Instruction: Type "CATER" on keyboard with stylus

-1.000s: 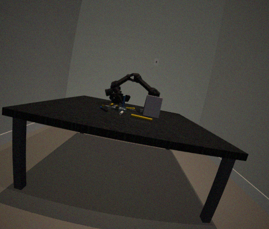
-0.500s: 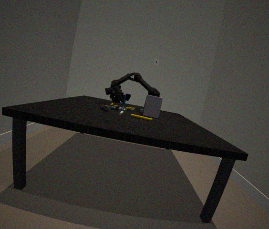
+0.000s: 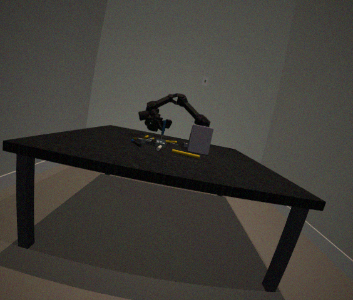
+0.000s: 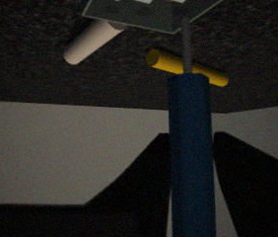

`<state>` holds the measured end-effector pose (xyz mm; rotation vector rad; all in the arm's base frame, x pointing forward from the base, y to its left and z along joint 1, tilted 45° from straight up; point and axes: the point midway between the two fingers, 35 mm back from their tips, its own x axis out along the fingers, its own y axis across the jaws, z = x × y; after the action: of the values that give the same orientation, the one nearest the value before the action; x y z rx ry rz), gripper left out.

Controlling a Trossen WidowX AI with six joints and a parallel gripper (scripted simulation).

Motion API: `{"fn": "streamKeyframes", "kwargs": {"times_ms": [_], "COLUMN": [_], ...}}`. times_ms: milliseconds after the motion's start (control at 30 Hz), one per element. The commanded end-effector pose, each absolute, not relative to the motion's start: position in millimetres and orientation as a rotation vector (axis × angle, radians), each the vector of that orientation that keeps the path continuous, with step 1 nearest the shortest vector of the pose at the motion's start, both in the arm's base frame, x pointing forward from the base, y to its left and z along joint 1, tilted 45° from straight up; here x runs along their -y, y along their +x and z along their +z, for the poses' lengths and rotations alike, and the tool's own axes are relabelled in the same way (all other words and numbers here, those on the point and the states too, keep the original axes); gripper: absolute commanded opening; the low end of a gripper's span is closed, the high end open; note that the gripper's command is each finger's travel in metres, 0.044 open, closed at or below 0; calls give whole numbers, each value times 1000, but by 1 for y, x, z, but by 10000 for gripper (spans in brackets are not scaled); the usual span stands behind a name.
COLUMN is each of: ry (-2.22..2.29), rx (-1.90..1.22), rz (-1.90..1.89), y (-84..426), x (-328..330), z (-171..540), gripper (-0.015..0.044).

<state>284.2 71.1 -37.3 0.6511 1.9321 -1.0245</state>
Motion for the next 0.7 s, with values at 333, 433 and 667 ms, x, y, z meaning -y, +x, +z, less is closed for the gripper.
{"fn": "streamKeyframes", "kwargs": {"times_ms": [333,433,667], "ry": [658,658,658], "rx": [-1925,-1925,-1925], "rz": [-1026,-1026,-1027], "y": [295,295,295], "x": [-36,-32,-22], "z": [6,1,-9], "gripper": [0,0,0]}}
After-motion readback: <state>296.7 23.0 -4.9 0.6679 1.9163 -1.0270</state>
